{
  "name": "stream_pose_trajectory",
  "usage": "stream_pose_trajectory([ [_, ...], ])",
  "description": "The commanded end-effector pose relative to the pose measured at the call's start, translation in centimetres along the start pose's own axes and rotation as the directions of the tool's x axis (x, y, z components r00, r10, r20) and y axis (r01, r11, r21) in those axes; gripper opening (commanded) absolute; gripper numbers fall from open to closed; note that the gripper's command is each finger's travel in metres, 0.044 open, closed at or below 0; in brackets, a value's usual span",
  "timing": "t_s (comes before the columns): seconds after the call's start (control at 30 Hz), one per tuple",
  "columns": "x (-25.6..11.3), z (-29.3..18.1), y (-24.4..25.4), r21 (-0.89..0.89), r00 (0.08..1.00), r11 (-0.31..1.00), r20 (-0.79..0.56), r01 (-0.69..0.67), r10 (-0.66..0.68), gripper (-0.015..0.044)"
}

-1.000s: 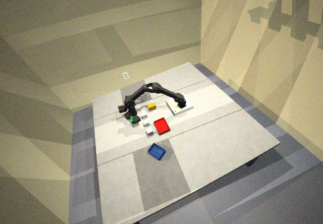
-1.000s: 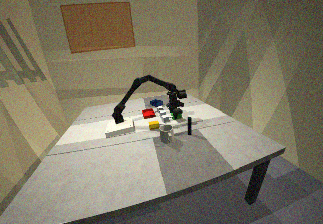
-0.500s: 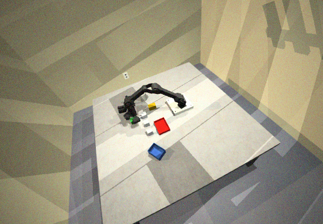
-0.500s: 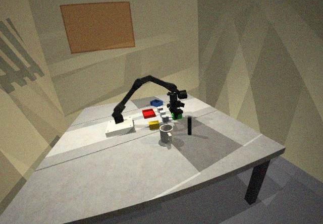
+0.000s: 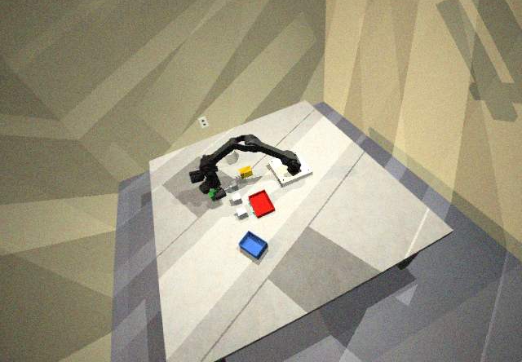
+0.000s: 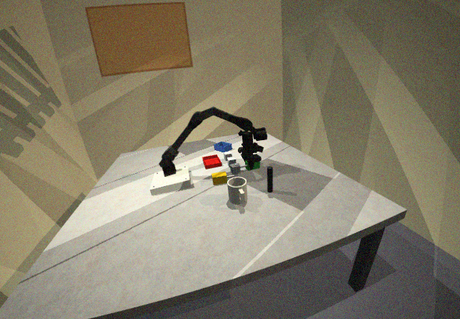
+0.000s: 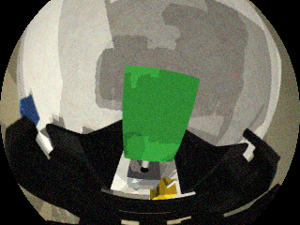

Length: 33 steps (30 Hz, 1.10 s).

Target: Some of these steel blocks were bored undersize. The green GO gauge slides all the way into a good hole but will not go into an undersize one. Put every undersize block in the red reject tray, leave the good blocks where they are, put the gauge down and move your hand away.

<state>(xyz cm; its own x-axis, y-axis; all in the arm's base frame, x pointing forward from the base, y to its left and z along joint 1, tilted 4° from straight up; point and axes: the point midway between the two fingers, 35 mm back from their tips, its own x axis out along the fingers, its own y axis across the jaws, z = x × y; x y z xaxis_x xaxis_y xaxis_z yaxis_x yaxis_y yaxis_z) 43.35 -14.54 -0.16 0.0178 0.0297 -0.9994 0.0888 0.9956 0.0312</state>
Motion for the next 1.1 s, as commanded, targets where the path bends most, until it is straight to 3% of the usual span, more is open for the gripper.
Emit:
stream_pose_trajectory([
  [0.0,-0.4,0.4,0.0,0.004,1.000,1.000,0.012,0.000,0.000,0.0000],
  [0.77,-0.5,1.2,0.0,0.003,1.000,1.000,0.014,0.000,0.000,0.0000],
  [0.9,-3.4,0.8,0.0,-0.001,1.000,1.000,0.003,0.000,0.000,0.0000],
  [1.07,-3.6,0.4,0.1,0.000,0.999,1.000,-0.031,-0.008,0.008,0.0000],
])
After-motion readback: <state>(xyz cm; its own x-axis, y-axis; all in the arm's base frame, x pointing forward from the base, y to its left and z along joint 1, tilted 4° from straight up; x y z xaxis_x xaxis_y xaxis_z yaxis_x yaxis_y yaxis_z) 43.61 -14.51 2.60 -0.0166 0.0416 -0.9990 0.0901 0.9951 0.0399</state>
